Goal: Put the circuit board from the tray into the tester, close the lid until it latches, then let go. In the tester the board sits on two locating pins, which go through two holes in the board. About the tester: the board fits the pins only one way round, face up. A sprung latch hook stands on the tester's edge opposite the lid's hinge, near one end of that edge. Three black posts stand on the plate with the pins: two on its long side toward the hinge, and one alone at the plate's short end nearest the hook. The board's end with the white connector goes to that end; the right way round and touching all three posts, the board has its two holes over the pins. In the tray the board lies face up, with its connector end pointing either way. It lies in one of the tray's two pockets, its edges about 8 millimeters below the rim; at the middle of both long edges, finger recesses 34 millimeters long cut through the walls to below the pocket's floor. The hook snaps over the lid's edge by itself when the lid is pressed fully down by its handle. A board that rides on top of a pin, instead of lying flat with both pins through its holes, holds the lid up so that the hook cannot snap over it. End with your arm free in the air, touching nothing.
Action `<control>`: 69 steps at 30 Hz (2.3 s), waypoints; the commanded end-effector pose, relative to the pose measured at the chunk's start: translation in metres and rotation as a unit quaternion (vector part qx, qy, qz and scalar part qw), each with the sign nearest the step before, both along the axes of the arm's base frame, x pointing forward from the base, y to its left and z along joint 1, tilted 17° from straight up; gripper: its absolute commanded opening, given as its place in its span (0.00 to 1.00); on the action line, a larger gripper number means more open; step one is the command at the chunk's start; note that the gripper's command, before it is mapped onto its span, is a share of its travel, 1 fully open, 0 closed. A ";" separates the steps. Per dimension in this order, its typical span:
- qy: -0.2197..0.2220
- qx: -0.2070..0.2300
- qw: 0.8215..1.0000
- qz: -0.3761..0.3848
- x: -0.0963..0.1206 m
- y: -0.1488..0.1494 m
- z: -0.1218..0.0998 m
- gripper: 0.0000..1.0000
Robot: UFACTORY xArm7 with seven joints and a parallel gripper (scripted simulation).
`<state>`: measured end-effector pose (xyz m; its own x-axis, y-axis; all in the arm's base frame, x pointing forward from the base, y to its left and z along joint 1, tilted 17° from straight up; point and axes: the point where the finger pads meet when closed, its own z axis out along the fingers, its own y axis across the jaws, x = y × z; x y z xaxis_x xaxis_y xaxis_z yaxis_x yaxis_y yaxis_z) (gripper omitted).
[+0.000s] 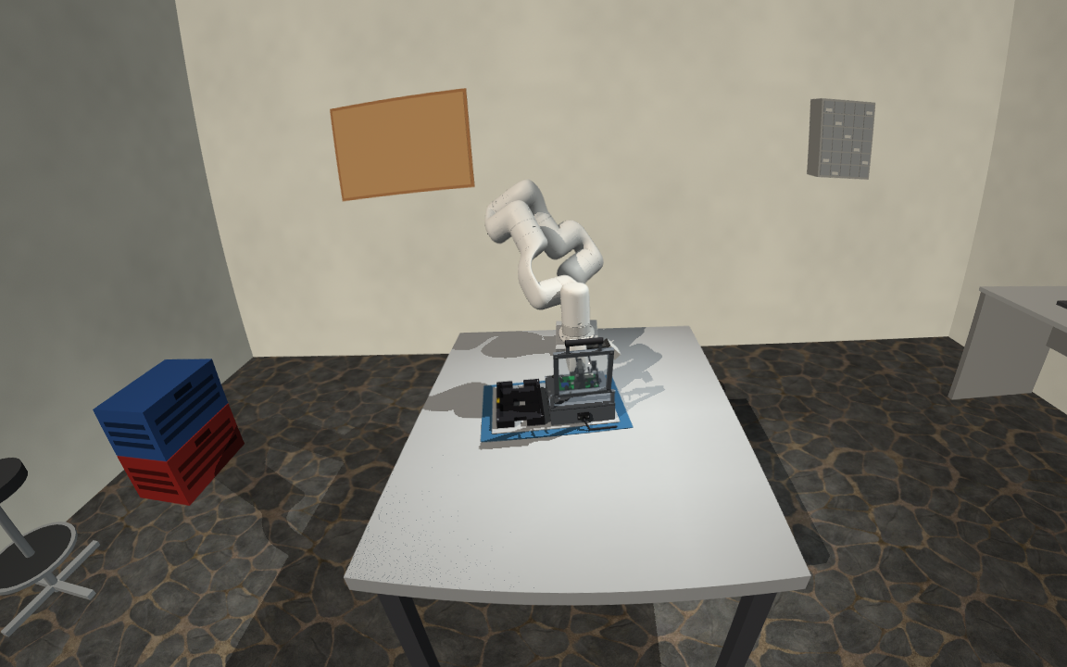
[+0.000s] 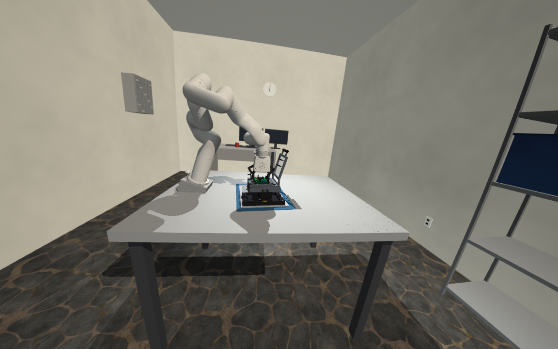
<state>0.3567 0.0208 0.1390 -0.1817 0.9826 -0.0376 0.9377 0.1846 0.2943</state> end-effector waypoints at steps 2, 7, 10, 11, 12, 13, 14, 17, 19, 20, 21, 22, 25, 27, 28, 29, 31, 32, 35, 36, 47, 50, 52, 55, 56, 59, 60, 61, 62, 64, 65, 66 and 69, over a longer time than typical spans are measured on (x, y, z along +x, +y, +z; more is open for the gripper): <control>-0.001 0.000 1.000 0.000 0.001 0.000 0.001 1.00; -0.001 0.000 1.000 0.000 0.001 0.000 0.001 1.00; -0.001 0.000 1.000 0.000 0.001 0.000 0.001 1.00; -0.001 0.000 1.000 0.000 0.001 0.000 0.001 1.00; -0.001 0.000 1.000 0.000 0.001 0.000 0.001 1.00; -0.001 0.000 1.000 0.000 0.001 0.000 0.001 1.00; -0.001 0.000 1.000 0.000 0.001 0.000 0.002 1.00; -0.001 0.000 1.000 0.000 0.000 0.000 0.002 1.00; -0.001 0.000 1.000 0.000 0.000 0.000 0.004 1.00; -0.001 0.000 1.000 0.000 0.000 0.000 0.005 1.00; -0.001 0.000 1.000 0.000 -0.001 0.000 0.006 1.00; -0.001 0.000 1.000 0.000 -0.001 0.000 0.007 1.00; -0.001 0.000 1.000 0.000 -0.002 0.000 0.012 1.00; -0.001 0.000 1.000 0.000 -0.004 0.000 0.016 1.00; -0.001 0.000 1.000 0.000 -0.005 0.000 0.018 1.00; -0.001 0.000 1.000 0.000 -0.005 0.000 0.021 1.00; -0.001 0.000 1.000 0.000 -0.007 0.000 0.026 1.00; -0.001 0.000 1.000 0.000 -0.007 0.000 0.026 1.00; -0.001 0.000 1.000 0.000 -0.009 -0.001 0.033 1.00; -0.001 0.000 1.000 0.000 -0.010 -0.001 0.036 1.00; -0.001 0.000 1.000 0.000 -0.026 -0.002 0.087 1.00; -0.001 0.000 1.000 0.000 -0.028 -0.002 0.092 1.00; -0.001 0.000 1.000 0.000 -0.031 -0.002 0.103 1.00; -0.001 0.000 1.000 0.000 -0.036 -0.002 0.120 1.00; -0.001 0.000 1.000 0.000 -0.038 -0.002 0.126 1.00; -0.001 0.000 1.000 0.000 -0.044 -0.003 0.143 1.00; -0.001 0.000 1.000 0.000 -0.046 -0.003 0.149 1.00; -0.001 0.000 1.000 0.000 -0.047 -0.003 0.155 1.00; -0.001 0.000 1.000 0.000 -0.049 -0.003 0.160 1.00; -0.001 0.000 1.000 0.000 -0.052 -0.003 0.171 1.00; -0.001 0.000 1.000 0.000 -0.054 -0.003 0.176 1.00; -0.001 0.000 1.000 0.000 -0.054 -0.003 0.176 1.00; -0.001 0.000 1.000 0.000 -0.057 -0.004 0.186 1.00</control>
